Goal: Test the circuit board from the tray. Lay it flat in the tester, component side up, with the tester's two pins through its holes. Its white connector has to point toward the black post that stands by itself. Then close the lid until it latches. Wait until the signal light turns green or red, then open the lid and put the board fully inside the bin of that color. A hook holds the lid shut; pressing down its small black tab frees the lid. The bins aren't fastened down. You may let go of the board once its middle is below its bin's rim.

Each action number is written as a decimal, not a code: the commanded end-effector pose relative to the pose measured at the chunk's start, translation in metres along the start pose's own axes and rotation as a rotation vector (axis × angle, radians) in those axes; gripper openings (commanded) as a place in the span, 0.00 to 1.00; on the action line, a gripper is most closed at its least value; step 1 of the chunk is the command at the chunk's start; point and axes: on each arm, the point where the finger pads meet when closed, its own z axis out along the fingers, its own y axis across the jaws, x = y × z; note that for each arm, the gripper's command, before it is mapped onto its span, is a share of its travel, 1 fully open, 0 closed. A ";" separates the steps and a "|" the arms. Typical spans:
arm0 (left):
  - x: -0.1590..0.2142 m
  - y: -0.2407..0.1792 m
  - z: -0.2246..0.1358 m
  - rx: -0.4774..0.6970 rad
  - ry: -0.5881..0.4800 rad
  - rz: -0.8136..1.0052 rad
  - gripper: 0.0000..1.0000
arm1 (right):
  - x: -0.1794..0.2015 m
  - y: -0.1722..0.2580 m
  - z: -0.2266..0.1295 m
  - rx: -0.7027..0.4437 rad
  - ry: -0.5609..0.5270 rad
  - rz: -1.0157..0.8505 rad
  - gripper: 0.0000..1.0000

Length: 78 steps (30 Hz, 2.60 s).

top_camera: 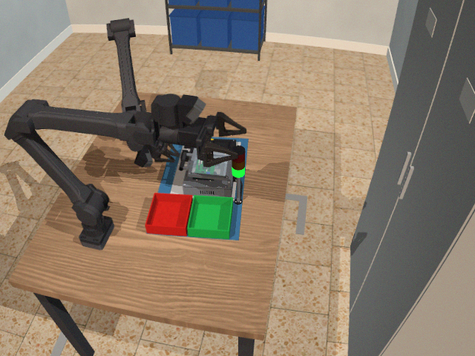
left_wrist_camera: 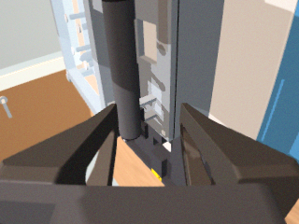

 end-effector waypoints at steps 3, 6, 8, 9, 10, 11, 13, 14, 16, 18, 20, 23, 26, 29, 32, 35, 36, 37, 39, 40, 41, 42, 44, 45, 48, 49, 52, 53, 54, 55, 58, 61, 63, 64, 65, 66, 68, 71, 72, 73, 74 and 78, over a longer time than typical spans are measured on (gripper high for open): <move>-0.015 0.018 -0.005 -0.030 -0.037 -0.043 0.38 | -0.009 0.001 0.000 -0.013 -0.027 -0.018 1.00; -0.015 0.018 -0.005 -0.030 -0.037 -0.043 0.38 | -0.009 0.001 0.000 -0.012 -0.027 -0.018 1.00; -0.023 0.031 -0.004 -0.035 -0.042 -0.057 0.38 | -0.009 0.001 0.000 -0.012 -0.027 -0.018 1.00; -0.024 0.029 -0.001 -0.030 -0.037 -0.048 0.38 | -0.009 0.001 0.000 -0.012 -0.027 -0.018 1.00; -0.026 0.031 0.001 -0.030 -0.036 -0.046 0.38 | -0.009 0.001 0.000 -0.012 -0.027 -0.018 1.00; -0.027 0.032 0.003 -0.030 -0.036 -0.046 0.38 | -0.009 0.001 0.000 -0.012 -0.027 -0.018 1.00; -0.029 0.036 0.006 -0.030 -0.036 -0.046 0.38 | -0.009 0.001 0.000 -0.012 -0.027 -0.018 1.00; -0.029 0.036 0.006 -0.030 -0.036 -0.046 0.38 | -0.009 0.001 0.000 -0.012 -0.027 -0.018 1.00; -0.031 0.037 0.007 -0.031 -0.036 -0.046 0.38 | -0.009 0.001 0.000 -0.012 -0.027 -0.018 1.00; -0.031 0.038 0.010 -0.031 -0.036 -0.046 0.38 | -0.009 0.001 0.000 -0.012 -0.027 -0.018 1.00; -0.023 0.028 0.016 -0.022 -0.023 -0.028 0.38 | -0.009 0.001 0.000 -0.012 -0.027 -0.018 1.00; -0.023 0.028 0.021 -0.022 -0.023 -0.028 0.38 | -0.009 0.001 0.000 -0.012 -0.027 -0.018 1.00; -0.023 0.029 0.025 -0.022 -0.023 -0.028 0.38 | -0.009 0.001 0.000 -0.012 -0.027 -0.018 1.00; -0.023 0.029 0.030 -0.022 -0.023 -0.028 0.38 | -0.009 0.001 0.000 -0.012 -0.027 -0.018 1.00; -0.023 0.029 0.032 -0.022 -0.023 -0.028 0.38 | -0.009 0.001 0.000 -0.012 -0.027 -0.018 1.00; -0.025 0.031 0.029 -0.028 -0.034 -0.033 0.38 | -0.009 0.001 0.000 -0.012 -0.027 -0.018 1.00; -0.025 0.031 0.029 -0.028 -0.035 -0.033 0.38 | -0.009 0.001 0.000 -0.012 -0.027 -0.018 1.00; -0.025 0.031 0.029 -0.028 -0.035 -0.033 0.38 | -0.009 0.001 0.000 -0.012 -0.027 -0.018 1.00; -0.025 0.031 0.029 -0.028 -0.035 -0.033 0.38 | -0.009 0.001 0.000 -0.012 -0.027 -0.018 1.00; -0.025 0.031 0.029 -0.028 -0.035 -0.034 0.38 | -0.009 0.001 0.000 -0.012 -0.027 -0.018 1.00; -0.025 0.031 0.029 -0.028 -0.035 -0.037 0.38 | -0.009 0.001 0.000 -0.012 -0.027 -0.018 1.00; -0.025 0.031 0.029 -0.028 -0.035 -0.038 0.38 | -0.009 0.001 0.000 -0.012 -0.027 -0.018 1.00; -0.025 0.031 0.029 -0.028 -0.035 -0.038 0.30 | -0.009 0.001 0.000 -0.012 -0.027 -0.018 1.00; -0.025 0.031 0.029 -0.028 -0.035 -0.038 0.30 | -0.009 0.001 0.000 -0.012 -0.027 -0.018 1.00; -0.032 0.045 0.023 -0.044 -0.055 -0.067 0.26 | -0.009 0.001 0.000 -0.012 -0.027 -0.018 1.00; -0.032 0.045 0.023 -0.044 -0.055 -0.067 0.26 | -0.009 0.001 0.000 -0.012 -0.027 -0.018 1.00; -0.023 0.035 0.025 -0.038 -0.040 -0.050 0.23 | -0.009 0.001 0.000 -0.012 -0.027 -0.018 1.00; -0.023 0.035 0.025 -0.039 -0.039 -0.050 0.21 | -0.009 0.001 0.000 -0.012 -0.027 -0.018 1.00; -0.023 0.035 0.025 -0.039 -0.039 -0.050 0.20 | -0.009 0.001 0.000 -0.012 -0.027 -0.018 1.00; -0.023 0.035 0.025 -0.039 -0.039 -0.050 0.18 | -0.009 0.001 0.000 -0.012 -0.027 -0.018 1.00; -0.030 0.045 0.022 -0.049 -0.051 -0.066 0.14 | -0.009 0.001 0.000 -0.012 -0.027 -0.018 1.00; -0.021 0.035 0.024 -0.039 -0.040 -0.045 0.10 | -0.009 0.001 0.000 -0.012 -0.027 -0.018 1.00; -0.021 0.035 0.024 -0.039 -0.040 -0.045 0.00 | -0.009 0.001 0.000 -0.012 -0.027 -0.018 1.00; -0.028 0.044 0.021 -0.049 -0.052 -0.062 0.09 | -0.009 0.001 0.000 -0.012 -0.027 -0.018 1.00; -0.028 0.044 0.021 -0.049 -0.052 -0.062 0.09 | -0.009 0.001 0.000 -0.012 -0.027 -0.018 1.00; -0.028 0.044 0.021 -0.049 -0.052 -0.062 0.09 | -0.009 0.001 0.000 -0.012 -0.027 -0.018 1.00; -0.023 0.046 0.021 -0.010 -0.038 -0.058 0.09 | -0.009 0.001 0.000 -0.012 -0.027 -0.018 1.00; -0.022 0.054 0.016 0.040 -0.040 -0.063 0.09 | -0.009 0.001 0.000 -0.012 -0.027 -0.018 1.00; -0.021 0.057 0.015 0.056 -0.041 -0.062 0.09 | -0.009 0.001 0.000 -0.012 -0.027 -0.018 1.00; -0.021 0.060 0.014 0.072 -0.041 -0.061 0.09 | -0.009 0.001 0.000 -0.012 -0.027 -0.018 1.00; -0.021 0.062 0.012 0.088 -0.042 -0.059 0.09 | -0.009 0.001 0.000 -0.012 -0.027 -0.018 1.00; -0.020 0.074 0.007 0.151 -0.046 -0.042 0.09 | -0.009 0.001 0.000 -0.012 -0.027 -0.018 1.00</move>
